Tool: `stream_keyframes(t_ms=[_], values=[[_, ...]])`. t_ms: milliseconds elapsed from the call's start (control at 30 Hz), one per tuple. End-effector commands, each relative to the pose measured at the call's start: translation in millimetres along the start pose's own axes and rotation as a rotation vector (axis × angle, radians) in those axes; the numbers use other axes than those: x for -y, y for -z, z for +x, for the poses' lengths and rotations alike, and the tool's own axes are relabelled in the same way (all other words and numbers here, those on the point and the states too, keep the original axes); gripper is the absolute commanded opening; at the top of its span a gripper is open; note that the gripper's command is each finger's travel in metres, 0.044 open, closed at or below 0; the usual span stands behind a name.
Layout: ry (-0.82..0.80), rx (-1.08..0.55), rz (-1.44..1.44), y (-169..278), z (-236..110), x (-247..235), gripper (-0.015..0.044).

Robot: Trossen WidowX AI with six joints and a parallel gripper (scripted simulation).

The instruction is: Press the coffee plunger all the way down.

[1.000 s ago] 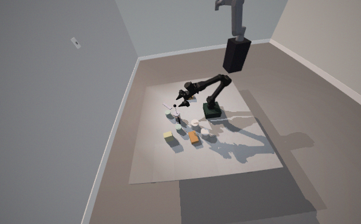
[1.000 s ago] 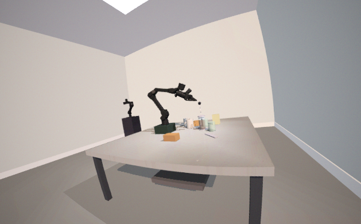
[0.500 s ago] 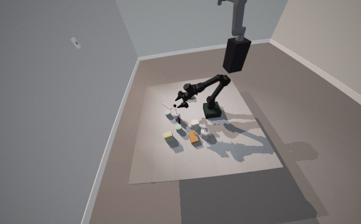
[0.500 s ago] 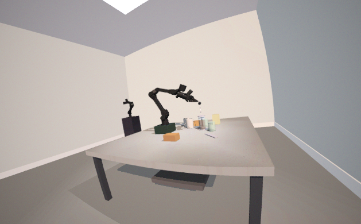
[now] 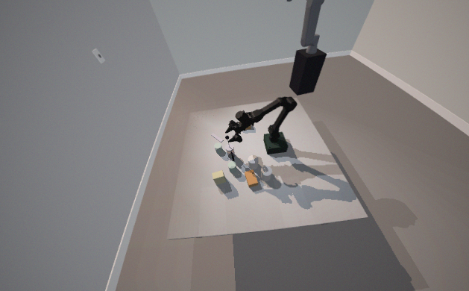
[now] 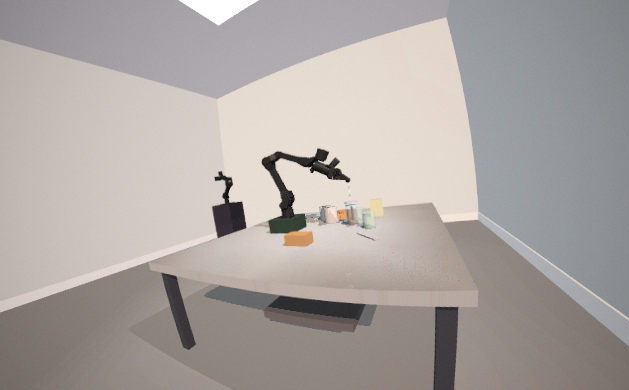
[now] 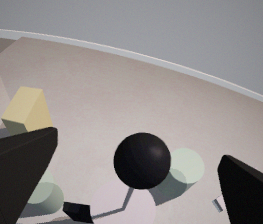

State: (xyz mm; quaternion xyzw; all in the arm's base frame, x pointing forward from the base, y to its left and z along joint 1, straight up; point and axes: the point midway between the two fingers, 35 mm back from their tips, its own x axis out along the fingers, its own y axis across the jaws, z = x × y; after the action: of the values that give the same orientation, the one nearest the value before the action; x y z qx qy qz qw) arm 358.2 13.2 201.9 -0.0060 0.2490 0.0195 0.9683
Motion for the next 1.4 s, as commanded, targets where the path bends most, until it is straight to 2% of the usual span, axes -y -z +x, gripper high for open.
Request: stream_keyframes(t_ms=[0, 400, 867, 1367], values=[[0.006, 0.001, 0.004, 0.4, 4.4, 1.0, 0.044], [0.006, 0.001, 0.004, 0.4, 4.4, 1.0, 0.0125], [0.006, 0.001, 0.004, 1.6, 5.6, 1.0, 0.0121], [0.006, 0.001, 0.004, 19.5, 21.8, 0.9, 0.0121]])
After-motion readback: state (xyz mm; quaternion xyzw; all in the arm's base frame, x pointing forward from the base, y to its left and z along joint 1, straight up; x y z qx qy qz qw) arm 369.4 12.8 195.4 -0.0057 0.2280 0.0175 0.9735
